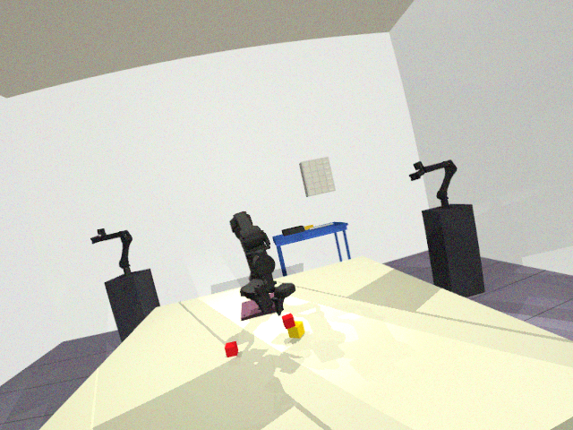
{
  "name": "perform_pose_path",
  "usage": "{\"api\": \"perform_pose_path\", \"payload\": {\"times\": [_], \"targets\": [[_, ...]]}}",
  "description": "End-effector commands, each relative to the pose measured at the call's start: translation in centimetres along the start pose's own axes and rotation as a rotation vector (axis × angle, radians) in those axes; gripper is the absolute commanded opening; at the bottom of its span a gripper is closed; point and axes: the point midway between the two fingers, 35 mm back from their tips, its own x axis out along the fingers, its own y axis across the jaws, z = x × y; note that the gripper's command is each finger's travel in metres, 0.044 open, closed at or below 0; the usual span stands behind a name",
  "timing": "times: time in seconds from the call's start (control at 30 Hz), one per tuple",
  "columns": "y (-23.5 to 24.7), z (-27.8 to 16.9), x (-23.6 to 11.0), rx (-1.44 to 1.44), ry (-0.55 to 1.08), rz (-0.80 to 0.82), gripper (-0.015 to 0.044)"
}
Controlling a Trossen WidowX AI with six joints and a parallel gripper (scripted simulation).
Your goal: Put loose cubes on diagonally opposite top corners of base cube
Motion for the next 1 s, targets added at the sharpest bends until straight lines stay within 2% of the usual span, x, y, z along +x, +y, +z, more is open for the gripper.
{"api": "perform_pose_path", "payload": {"times": [0.0,0.97], "targets": [[-0.6,0.9,-0.2,-0.156,0.003,0.002,0.0265],[-7.3,7.2,-2.0,-1.465,-0.001,-0.006,0.0265]]}}
